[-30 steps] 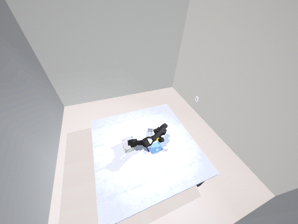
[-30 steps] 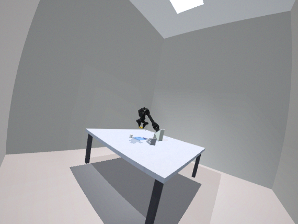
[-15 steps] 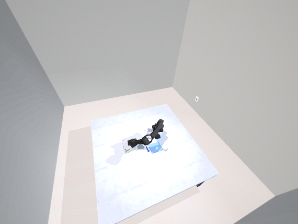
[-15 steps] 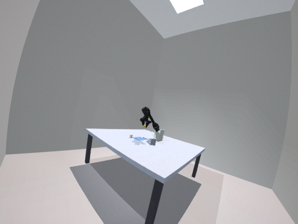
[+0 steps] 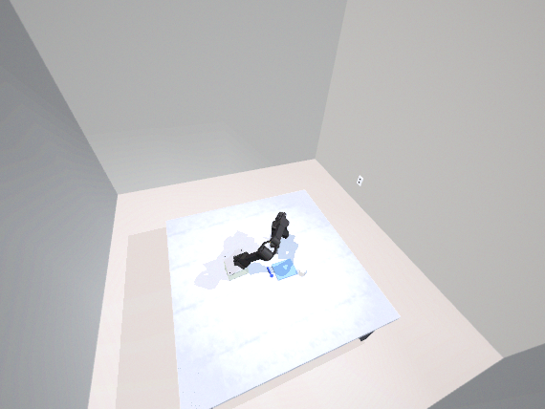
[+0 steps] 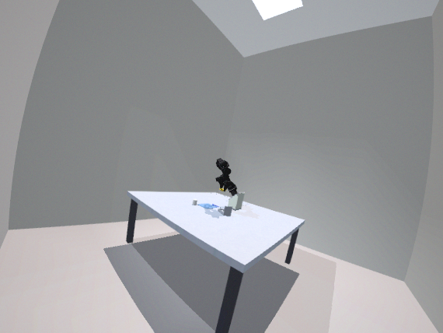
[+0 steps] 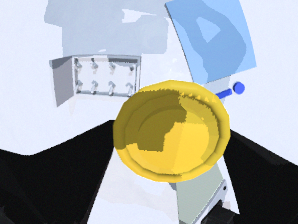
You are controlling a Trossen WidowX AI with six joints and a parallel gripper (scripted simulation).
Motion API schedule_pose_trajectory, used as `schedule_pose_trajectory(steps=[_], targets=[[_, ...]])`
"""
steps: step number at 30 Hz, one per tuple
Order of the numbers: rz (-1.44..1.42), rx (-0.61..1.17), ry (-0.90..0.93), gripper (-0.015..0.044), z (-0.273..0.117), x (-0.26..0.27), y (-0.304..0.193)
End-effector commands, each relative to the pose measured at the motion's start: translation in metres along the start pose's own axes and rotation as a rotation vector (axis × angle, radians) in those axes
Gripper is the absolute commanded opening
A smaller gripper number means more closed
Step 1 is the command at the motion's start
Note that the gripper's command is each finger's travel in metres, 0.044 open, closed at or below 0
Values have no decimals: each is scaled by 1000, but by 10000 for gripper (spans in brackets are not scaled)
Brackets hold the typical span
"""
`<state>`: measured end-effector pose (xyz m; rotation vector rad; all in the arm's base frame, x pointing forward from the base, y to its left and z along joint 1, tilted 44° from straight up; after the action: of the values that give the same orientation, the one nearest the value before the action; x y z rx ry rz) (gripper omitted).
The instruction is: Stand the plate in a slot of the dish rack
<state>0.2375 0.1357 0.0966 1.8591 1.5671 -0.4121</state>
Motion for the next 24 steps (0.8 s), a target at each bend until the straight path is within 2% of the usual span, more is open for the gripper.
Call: schedule_pose_trajectory(steps=[1,24], targets=[[-12,28,10,0,6,2,-4],[-400,290,336,0,69,8,-13]])
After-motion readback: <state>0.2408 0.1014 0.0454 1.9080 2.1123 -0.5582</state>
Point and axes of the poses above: the point midway between the two fingers, 35 mm back from their tips, its own z axis out along the fingers, its own x axis across the jaws, y = z × x, the point moved 3 cm from there along -z, back along the fingers, and after that the axes turned 7 degrees about -z, right-handed, at the moved point
